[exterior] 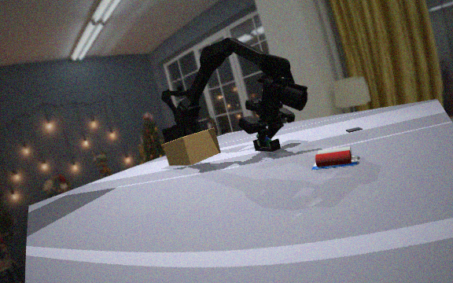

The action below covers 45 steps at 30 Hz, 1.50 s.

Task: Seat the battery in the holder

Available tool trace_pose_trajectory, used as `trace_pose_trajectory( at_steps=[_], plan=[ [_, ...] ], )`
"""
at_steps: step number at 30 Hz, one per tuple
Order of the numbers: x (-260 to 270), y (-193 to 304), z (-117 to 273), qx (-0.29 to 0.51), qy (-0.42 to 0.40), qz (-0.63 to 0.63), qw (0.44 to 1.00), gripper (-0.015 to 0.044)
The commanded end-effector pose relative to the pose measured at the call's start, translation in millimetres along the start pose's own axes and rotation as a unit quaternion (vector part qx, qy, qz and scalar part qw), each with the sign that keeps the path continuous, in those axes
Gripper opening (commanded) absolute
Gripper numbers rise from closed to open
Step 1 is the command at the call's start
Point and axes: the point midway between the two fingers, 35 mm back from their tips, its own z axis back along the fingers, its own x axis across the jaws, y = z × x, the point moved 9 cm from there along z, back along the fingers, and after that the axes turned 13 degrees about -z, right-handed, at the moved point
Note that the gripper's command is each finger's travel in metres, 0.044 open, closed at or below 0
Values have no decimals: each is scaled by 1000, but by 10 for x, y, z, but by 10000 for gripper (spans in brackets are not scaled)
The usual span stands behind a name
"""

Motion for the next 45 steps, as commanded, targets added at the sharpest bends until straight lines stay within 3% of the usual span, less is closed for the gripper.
trace_pose_trajectory(
  at_steps=[1, 45],
  plan=[
    [-13, 44, 26, 7, 1, 2, 1000, 86],
    [-25, -84, -53, 87, 10, -1, 996, 86]
  ],
)
